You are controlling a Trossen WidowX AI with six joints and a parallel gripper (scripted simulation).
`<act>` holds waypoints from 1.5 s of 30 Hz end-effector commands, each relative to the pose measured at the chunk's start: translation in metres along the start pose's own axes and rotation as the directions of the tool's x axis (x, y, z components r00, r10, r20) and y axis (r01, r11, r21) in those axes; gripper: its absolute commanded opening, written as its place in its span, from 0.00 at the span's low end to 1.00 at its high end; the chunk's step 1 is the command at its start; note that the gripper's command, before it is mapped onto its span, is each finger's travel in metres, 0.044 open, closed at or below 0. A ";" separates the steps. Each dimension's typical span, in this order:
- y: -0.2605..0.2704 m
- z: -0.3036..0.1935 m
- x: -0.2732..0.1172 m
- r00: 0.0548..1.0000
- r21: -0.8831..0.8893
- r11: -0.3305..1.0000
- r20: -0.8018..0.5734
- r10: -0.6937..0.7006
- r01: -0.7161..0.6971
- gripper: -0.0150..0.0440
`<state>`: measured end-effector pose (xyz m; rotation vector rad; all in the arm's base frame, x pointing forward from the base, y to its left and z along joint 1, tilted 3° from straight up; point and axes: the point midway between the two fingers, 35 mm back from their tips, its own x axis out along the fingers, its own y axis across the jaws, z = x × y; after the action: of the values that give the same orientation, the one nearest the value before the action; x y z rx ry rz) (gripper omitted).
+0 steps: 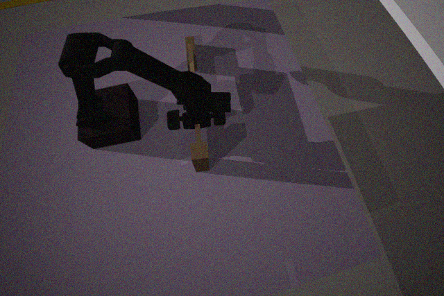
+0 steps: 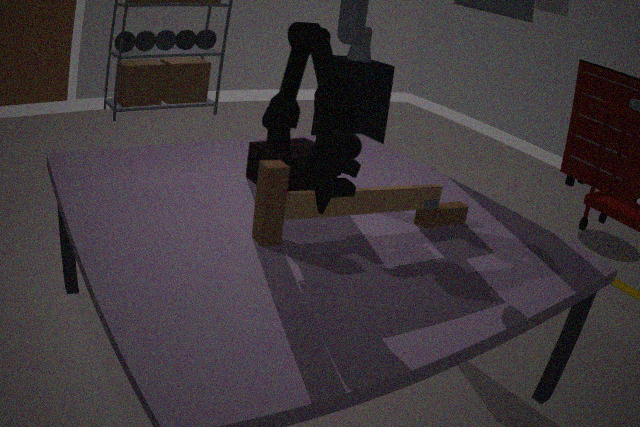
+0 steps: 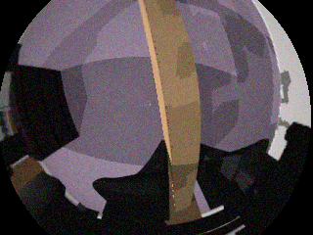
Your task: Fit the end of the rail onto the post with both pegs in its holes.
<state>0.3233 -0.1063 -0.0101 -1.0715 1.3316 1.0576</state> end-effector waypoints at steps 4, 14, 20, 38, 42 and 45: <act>-0.002 0.001 -0.006 1.000 0.000 1.000 -0.005 -0.013 0.013 0.25; -0.003 0.003 -0.006 1.000 0.000 1.000 -0.004 -0.013 0.013 0.25; -0.003 0.003 -0.005 1.000 0.000 1.000 -0.004 -0.013 0.013 0.25; -0.002 0.002 -0.003 1.000 0.000 1.000 -0.005 -0.013 0.013 0.25; -0.002 0.001 -0.002 1.000 0.000 1.000 -0.005 -0.013 0.013 0.25; -0.002 0.000 -0.002 1.000 0.000 1.000 -0.005 -0.013 0.013 0.25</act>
<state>0.3248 -0.1055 -0.0089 -1.0787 1.3314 1.0503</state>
